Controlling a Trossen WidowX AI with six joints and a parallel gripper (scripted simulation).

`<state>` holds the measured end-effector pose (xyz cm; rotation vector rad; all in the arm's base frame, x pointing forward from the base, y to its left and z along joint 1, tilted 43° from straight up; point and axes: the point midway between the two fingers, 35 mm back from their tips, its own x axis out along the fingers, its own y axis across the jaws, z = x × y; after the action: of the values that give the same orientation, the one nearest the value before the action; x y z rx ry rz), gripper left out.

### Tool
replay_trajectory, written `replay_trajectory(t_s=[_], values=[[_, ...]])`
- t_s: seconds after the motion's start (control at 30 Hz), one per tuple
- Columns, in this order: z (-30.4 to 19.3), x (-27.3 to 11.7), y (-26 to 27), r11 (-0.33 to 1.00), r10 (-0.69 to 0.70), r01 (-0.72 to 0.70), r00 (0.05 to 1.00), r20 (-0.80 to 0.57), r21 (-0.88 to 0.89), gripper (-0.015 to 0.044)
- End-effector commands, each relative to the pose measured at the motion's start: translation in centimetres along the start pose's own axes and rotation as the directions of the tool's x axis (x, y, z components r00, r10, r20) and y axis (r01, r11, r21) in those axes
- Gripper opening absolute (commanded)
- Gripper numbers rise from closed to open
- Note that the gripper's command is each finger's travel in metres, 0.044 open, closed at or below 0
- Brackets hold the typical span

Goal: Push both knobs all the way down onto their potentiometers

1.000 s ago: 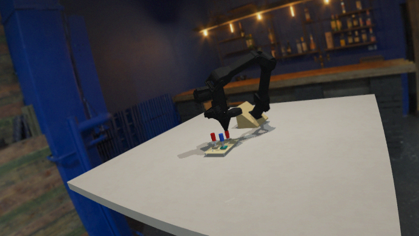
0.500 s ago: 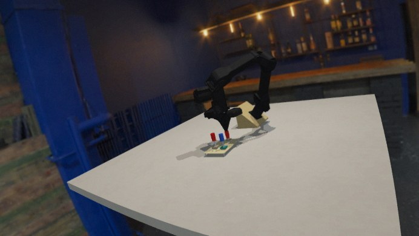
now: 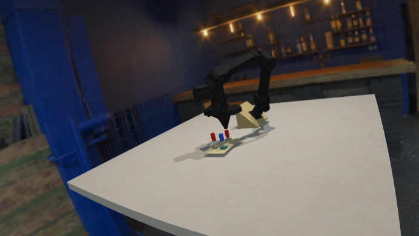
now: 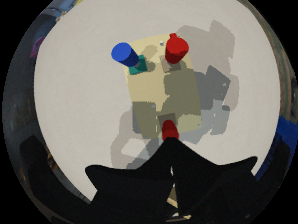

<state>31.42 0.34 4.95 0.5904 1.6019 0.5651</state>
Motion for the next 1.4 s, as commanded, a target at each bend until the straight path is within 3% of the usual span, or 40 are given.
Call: replay_trajectory(t_s=[0.0,0.27,0.4,0.53,0.93,1.37], values=[[0.0,-0.7,-0.1,1.0,-0.002,0.002,1.0,0.001,-0.002,0.0],[0.0,-0.2,0.0,1.0,0.001,-0.001,1.0,0.001,0.0,0.021],[0.6,-2.0,-0.3,0.998,-0.047,0.045,0.997,0.064,0.037,0.0105],[1.4,-2.4,-0.3,0.995,-0.049,0.054,0.997,0.066,-0.086,0.0],[3.4,-2.9,-0.2,0.875,-0.037,0.057,0.998,0.052,-0.481,0.0],[5.5,-3.2,-0.1,0.582,-0.024,0.041,0.999,0.034,-0.812,0.0]])
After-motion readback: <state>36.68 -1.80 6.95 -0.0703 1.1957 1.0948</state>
